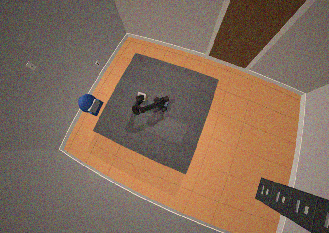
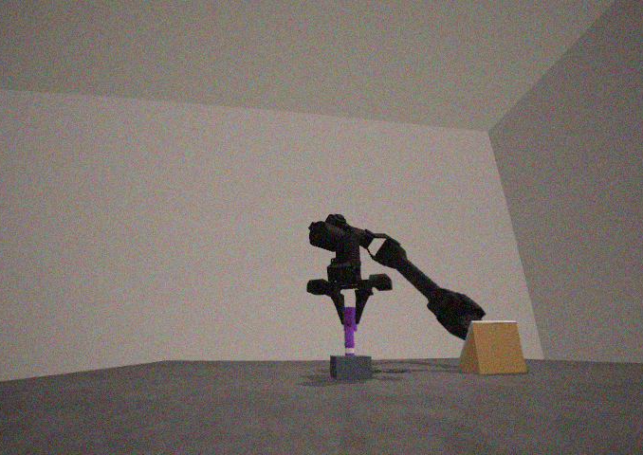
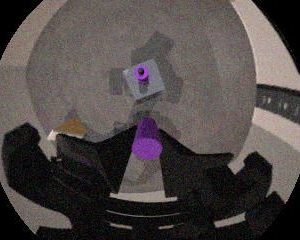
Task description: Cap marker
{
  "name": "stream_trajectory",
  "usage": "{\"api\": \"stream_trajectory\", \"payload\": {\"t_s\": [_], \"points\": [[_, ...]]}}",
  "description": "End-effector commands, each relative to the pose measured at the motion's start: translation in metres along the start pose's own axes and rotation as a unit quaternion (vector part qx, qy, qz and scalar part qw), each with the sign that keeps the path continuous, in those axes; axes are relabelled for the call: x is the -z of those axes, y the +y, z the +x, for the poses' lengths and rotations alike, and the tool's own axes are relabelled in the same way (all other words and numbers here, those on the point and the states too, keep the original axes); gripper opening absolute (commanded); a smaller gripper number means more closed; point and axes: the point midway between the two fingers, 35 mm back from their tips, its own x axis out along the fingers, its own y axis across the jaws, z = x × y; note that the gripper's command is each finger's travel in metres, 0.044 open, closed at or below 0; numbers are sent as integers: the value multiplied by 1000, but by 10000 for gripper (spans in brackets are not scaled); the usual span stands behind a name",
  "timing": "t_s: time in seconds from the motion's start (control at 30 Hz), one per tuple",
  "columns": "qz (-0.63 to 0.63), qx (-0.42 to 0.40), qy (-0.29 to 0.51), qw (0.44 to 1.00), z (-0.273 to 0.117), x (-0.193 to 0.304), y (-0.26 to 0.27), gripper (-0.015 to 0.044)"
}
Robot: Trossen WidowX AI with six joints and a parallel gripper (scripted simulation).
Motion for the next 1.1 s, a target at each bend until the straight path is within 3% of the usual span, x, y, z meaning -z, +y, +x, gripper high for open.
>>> {"api": "stream_trajectory", "payload": {"t_s": [0.0, 0.67, 1.07], "points": [[2, 0, -3, 1000, -8, -14, 1, 0], [-1, 0, 0, 1000, -32, -71, 18, 0], [-1, 0, 0, 1000, -26, -72, 18, 0]]}}
